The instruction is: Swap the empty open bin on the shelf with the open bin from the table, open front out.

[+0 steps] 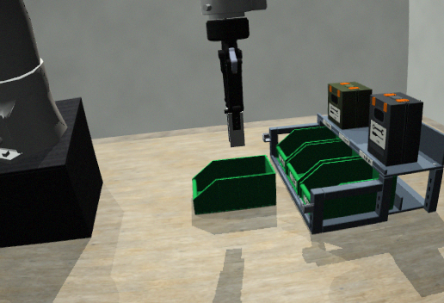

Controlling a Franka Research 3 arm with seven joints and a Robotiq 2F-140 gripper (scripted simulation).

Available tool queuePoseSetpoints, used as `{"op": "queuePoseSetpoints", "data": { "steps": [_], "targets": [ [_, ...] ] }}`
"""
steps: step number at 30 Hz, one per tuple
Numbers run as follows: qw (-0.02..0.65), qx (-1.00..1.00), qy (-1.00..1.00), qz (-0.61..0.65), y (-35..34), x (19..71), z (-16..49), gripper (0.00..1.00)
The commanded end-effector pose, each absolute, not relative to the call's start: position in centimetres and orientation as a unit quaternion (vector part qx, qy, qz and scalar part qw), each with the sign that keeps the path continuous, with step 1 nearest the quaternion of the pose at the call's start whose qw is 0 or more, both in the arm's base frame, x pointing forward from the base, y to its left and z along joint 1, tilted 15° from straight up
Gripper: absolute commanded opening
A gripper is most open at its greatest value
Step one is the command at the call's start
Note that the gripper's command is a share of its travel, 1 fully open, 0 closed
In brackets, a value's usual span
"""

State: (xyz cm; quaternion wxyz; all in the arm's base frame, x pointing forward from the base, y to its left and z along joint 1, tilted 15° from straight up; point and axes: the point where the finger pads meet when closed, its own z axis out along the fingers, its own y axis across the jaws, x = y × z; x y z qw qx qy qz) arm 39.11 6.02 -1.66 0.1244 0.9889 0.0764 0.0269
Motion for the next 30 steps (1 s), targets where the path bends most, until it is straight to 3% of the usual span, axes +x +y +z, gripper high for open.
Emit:
{"op": "queuePoseSetpoints", "data": {
  "steps": [1,3,4,24,30],
  "targets": [
    [0.125,0.989,0.079,0.024,5.9,38.9,-1.6,0.15],
    [0.125,0.989,0.079,0.024,5.9,38.9,-1.6,0.15],
    [0.125,0.989,0.079,0.024,5.9,38.9,-1.6,0.0],
    [0.125,0.989,0.081,0.024,5.9,39.0,-1.6,0.0],
    [0.14,0.958,0.252,0.004,10.0,43.3,-3.3,0.0]
  ]
}}
